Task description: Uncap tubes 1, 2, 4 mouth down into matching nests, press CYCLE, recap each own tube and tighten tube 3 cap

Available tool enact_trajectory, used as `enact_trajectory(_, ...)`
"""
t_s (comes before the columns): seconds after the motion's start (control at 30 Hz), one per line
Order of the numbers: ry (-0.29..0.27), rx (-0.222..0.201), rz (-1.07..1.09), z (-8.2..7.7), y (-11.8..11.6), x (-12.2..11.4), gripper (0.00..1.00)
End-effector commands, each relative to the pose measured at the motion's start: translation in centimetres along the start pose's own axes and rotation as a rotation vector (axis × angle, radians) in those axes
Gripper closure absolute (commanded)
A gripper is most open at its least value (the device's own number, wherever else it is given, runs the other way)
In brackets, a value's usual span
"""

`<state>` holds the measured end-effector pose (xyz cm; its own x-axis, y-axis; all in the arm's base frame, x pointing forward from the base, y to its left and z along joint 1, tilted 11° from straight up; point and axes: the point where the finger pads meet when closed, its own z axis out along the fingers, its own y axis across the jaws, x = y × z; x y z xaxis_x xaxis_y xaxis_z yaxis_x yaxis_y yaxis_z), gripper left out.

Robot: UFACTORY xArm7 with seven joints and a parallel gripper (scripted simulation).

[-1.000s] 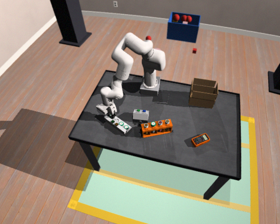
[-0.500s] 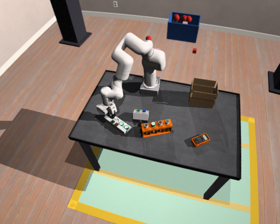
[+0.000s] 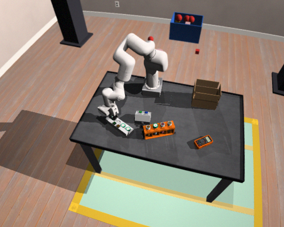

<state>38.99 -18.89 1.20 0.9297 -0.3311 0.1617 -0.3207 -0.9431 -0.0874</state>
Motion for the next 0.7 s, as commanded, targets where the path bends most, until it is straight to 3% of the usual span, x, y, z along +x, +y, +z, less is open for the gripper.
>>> enact_trajectory(0.0,0.003,0.0,0.0,0.04,0.03,0.11,1.0)
enact_trajectory(0.67,0.003,0.0,0.0,0.79,0.03,0.11,1.0)
